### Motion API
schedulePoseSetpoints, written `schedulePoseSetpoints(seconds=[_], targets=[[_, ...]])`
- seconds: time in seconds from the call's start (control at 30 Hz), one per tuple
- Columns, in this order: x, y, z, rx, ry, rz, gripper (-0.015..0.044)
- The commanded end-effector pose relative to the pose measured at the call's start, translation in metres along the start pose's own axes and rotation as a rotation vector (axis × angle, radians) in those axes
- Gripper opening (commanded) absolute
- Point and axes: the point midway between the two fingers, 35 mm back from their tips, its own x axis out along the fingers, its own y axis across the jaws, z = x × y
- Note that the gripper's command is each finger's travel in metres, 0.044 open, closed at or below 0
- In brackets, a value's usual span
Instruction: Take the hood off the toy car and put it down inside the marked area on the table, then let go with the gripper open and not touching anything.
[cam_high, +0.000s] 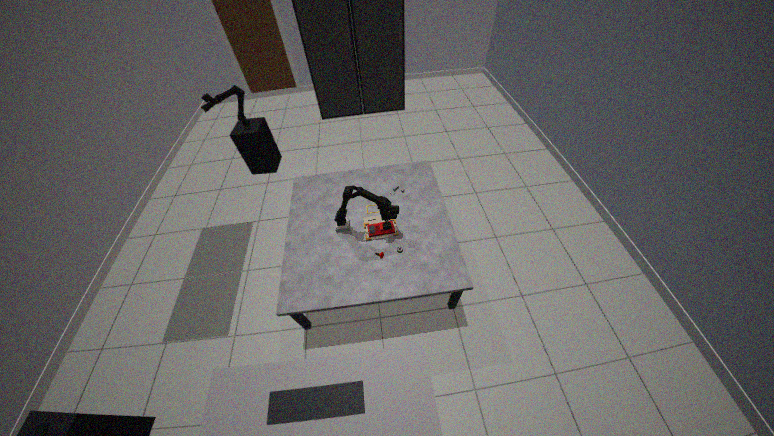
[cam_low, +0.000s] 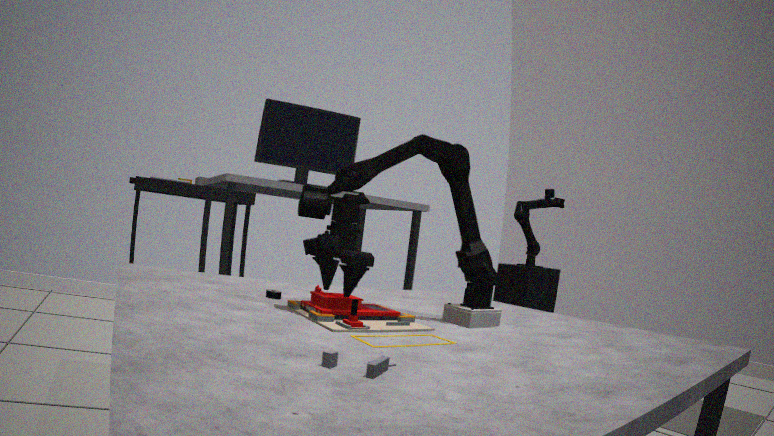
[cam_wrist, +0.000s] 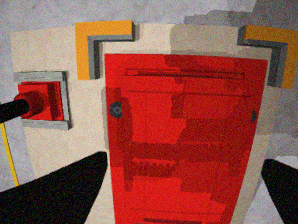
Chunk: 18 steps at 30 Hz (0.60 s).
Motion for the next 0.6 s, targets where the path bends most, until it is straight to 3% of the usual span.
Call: schedulePoseSetpoints(seconds=[0.0,0.57], targets=[[0.0034,0.001,-0.0014,0.006,0.005,0.005,0.044],[0.0117,0.001,-0.0014,0.006,0.005,0.005,0.044]])
